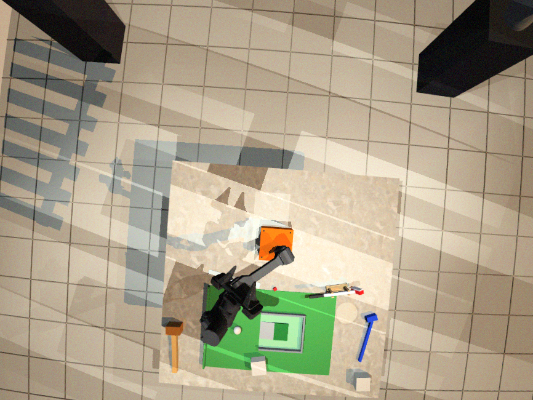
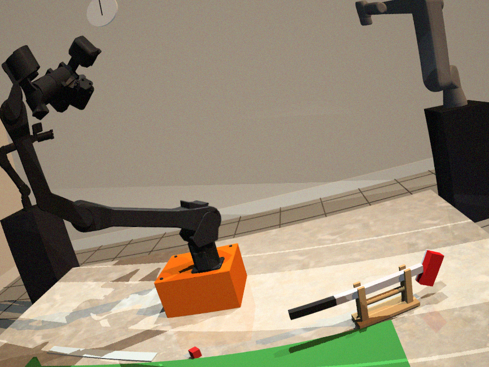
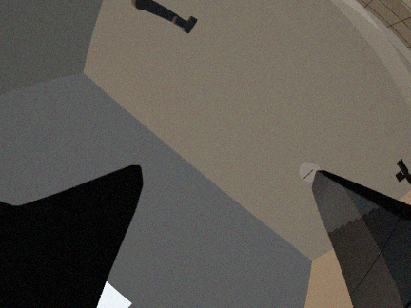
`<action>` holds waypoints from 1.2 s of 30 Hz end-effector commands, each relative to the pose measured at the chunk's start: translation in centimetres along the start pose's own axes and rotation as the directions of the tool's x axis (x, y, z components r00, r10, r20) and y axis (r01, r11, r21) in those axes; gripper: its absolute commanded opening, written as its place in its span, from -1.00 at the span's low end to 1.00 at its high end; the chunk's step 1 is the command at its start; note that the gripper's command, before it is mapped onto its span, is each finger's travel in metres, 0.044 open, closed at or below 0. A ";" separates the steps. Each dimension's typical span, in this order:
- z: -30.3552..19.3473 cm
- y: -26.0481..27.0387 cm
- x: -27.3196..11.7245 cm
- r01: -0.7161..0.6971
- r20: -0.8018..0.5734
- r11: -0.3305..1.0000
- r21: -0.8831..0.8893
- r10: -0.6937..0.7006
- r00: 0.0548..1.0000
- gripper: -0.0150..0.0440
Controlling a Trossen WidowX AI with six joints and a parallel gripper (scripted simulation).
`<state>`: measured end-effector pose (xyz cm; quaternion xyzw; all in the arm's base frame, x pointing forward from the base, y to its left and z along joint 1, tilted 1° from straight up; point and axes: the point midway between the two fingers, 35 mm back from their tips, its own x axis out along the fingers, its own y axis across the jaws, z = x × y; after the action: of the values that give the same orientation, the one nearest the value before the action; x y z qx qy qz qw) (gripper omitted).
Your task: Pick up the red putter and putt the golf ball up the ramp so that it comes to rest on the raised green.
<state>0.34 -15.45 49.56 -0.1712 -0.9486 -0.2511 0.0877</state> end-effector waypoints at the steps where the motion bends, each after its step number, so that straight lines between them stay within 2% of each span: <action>1: 0.1 0.1 0.0 -0.001 0.002 1.000 -0.010 0.001 1.000 0.95; 3: 0.9 0.8 0.9 -0.012 0.031 0.996 -0.092 0.015 0.999 1.00; 9: 4.7 5.8 8.7 -0.023 0.258 0.902 -0.431 0.147 0.955 1.00; 13: 8.2 9.7 12.1 0.046 0.396 0.797 -0.602 0.248 0.884 1.00; 18: 13.3 15.1 14.2 0.217 0.552 0.655 -0.723 0.359 0.753 1.00; 27: 22.4 22.6 13.8 0.584 0.746 0.464 -0.666 0.406 0.528 1.00; 36: 31.3 27.9 8.6 0.841 0.887 0.356 -0.407 0.374 0.270 1.00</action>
<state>-2.45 23.13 40.10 -0.1588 -0.5420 -0.5807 -0.5864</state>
